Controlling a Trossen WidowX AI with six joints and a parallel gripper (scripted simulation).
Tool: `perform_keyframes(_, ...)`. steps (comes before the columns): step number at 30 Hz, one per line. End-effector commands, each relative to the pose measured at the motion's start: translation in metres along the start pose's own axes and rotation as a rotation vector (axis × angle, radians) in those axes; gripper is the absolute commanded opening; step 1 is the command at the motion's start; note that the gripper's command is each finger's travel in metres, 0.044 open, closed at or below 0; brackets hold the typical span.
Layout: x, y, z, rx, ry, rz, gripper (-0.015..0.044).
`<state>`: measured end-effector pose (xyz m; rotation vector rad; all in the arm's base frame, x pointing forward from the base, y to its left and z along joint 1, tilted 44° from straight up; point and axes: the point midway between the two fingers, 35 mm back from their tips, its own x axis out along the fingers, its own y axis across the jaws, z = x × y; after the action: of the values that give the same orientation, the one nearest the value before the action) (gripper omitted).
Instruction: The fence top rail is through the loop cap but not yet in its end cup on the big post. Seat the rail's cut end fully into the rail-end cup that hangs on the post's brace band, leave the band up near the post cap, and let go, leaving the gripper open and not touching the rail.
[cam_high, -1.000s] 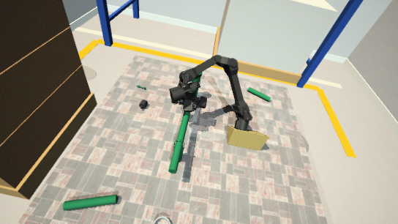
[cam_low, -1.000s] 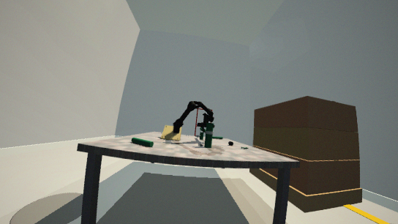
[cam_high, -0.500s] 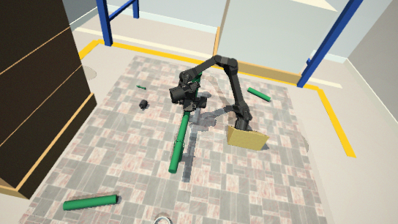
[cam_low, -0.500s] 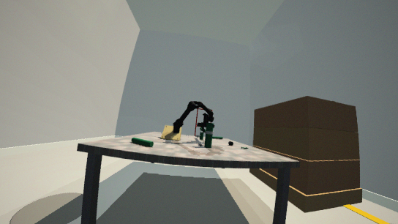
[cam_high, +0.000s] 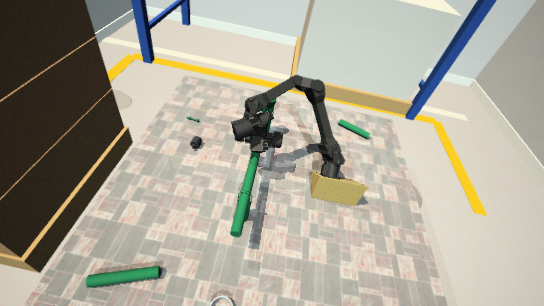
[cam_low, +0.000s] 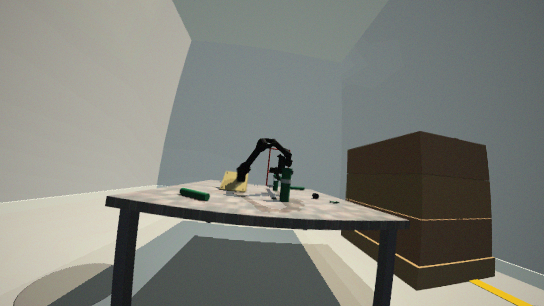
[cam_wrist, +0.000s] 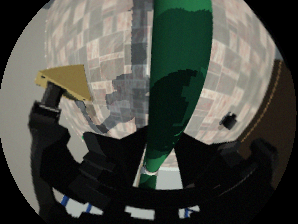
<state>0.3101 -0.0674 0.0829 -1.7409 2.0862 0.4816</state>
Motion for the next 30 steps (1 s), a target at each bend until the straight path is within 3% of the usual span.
perform_keyframes(1,-0.002,-0.001,-0.0029,-0.002,0.01,-0.006,0.0)
perform_keyframes(30,-0.0006,-0.0001,-0.0028,-0.002,0.004,0.002,0.0)
